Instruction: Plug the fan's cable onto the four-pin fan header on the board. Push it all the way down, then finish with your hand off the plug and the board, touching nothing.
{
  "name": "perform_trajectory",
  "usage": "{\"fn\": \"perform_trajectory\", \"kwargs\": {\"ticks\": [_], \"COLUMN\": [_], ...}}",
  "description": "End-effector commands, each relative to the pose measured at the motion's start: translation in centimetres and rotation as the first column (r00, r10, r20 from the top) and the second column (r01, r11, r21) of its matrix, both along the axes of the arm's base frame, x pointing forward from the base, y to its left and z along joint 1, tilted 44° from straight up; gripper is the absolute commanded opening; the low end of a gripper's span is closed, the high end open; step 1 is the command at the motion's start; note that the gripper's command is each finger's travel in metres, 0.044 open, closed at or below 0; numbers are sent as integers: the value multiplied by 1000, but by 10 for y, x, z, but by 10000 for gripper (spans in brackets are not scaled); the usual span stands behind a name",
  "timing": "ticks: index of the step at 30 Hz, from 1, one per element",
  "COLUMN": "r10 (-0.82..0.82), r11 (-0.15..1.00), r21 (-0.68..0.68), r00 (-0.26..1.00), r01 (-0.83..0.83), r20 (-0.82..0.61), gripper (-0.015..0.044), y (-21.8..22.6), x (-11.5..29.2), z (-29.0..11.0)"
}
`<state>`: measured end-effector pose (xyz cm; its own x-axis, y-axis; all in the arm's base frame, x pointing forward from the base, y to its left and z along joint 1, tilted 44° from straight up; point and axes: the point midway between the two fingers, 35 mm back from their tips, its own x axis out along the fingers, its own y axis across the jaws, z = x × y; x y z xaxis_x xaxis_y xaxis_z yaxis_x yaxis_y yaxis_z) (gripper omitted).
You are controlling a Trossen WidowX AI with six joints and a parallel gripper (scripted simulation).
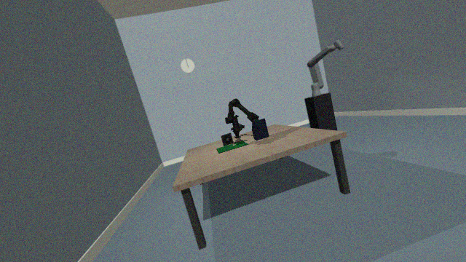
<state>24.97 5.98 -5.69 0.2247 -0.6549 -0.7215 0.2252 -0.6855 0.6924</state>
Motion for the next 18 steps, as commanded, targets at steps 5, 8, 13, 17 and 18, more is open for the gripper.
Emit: {"fn": "perform_trajectory", "kwargs": {"ticks": [5,8,13,17,18], "r10": [-67,-147,-279,-381,-406], "r11": [997,988,959,923,913], "r21": [29,58,115,167,181], "r00": [996,982,935,879,862], "r01": [65,141,259,346,366], "r20": [61,123,219,288,304], "gripper": [0,0,0,0,0], "y": [6,6,5,5,5], "x": [2,2,3,4,4], "z": [5,5,5,5,5]}}
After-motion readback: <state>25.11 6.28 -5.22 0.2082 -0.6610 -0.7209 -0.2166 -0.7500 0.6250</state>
